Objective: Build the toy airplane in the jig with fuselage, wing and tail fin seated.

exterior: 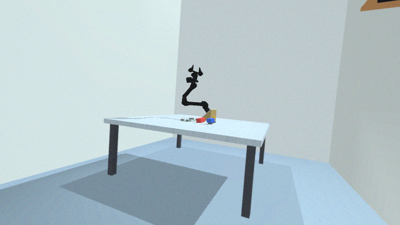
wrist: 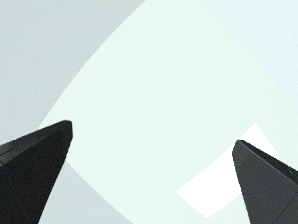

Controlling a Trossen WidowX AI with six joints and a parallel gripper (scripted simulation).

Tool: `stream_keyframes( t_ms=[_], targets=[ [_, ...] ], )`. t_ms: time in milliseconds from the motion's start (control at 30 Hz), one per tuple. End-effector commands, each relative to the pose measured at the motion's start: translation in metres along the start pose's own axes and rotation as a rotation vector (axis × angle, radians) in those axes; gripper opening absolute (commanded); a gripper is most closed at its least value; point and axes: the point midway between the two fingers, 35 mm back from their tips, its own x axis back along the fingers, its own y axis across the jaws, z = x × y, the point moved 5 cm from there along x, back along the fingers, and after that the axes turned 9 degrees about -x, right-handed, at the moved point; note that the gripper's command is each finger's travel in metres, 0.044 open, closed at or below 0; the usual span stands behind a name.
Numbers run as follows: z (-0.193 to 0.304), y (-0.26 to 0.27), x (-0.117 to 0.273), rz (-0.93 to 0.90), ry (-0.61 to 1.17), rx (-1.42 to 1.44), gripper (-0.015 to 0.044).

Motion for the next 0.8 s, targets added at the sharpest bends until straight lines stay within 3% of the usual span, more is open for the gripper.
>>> stream_keyframes(
  t_ms=[0,333,567,767],
  targets=[
    [0.061,0.007,-0.012,0.001,0.246,-0.043,0.0440],
    [0.204,0.000,0.012,0.116,0.834,-0.152,0.0440],
    [0.251,-0.009,0.044,0.218,1.067,-0.180,0.0440],
    [0.304,-0.029,0.093,0.381,1.350,-0.212,0.0440]
  ],
)
